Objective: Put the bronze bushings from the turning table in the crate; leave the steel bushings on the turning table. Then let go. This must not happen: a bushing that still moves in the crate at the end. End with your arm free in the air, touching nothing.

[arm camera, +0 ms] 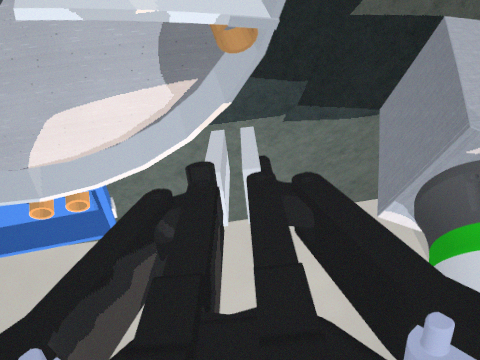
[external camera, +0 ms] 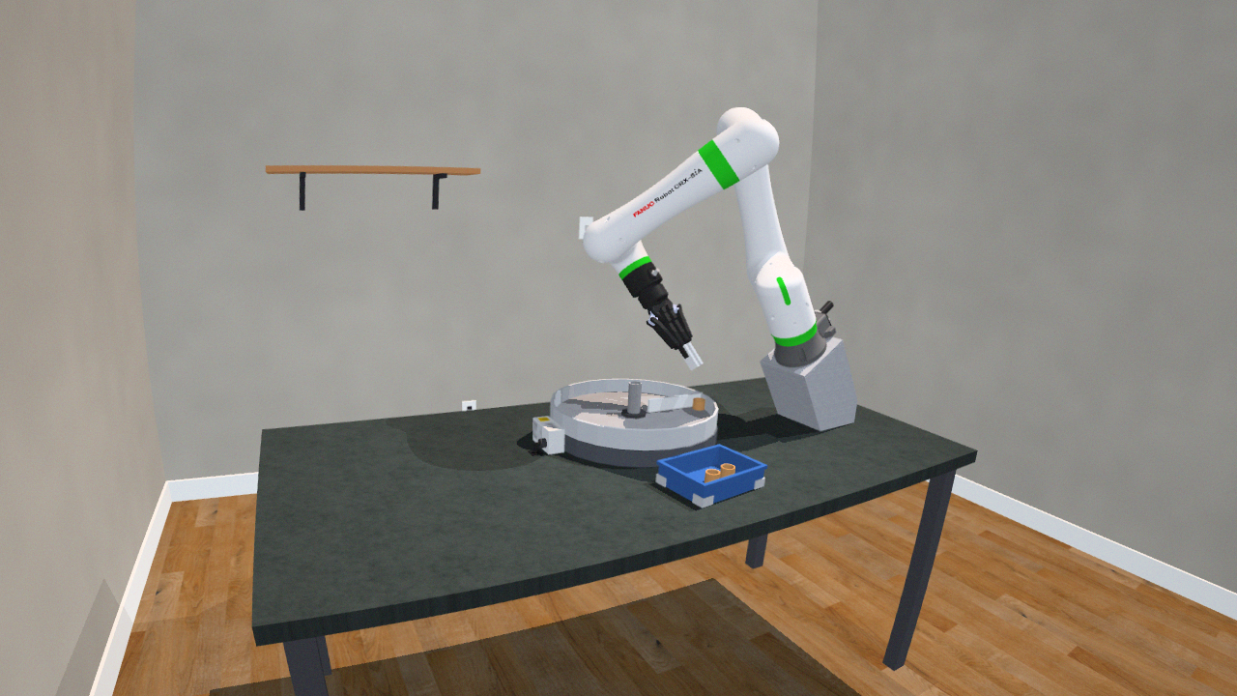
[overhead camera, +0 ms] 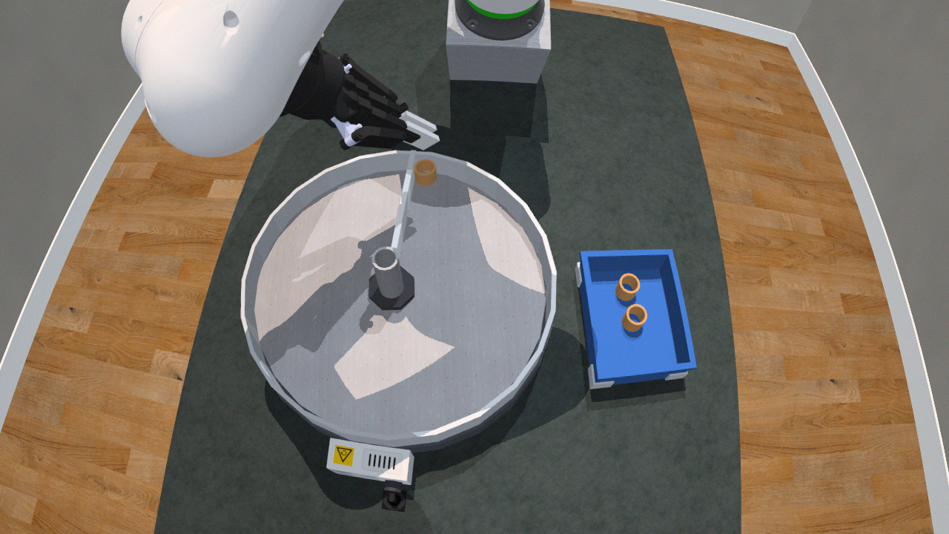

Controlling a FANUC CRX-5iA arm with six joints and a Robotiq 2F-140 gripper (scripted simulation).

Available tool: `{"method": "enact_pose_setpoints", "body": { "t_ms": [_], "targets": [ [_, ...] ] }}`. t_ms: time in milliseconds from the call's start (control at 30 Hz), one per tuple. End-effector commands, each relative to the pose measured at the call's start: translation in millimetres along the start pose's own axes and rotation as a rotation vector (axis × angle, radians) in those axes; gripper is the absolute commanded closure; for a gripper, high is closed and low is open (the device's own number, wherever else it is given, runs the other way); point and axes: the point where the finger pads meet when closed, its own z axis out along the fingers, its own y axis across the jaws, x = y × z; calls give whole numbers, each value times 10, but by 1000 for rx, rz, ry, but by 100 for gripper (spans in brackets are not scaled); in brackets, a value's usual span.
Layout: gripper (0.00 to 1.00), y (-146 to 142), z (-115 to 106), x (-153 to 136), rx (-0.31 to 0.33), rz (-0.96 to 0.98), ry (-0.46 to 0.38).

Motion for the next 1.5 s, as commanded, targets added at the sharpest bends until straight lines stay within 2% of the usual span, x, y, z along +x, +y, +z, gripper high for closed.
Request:
{"method": "enact_pose_setpoints", "body": {
  "t_ms": [0,567,1467],
  "targets": [
    [94,60,24,-13,5,-110,-11],
    [94,163,72,-41,5,-293,-22],
    [94,172,76,-43,6,-309,-23]
  ]
}}
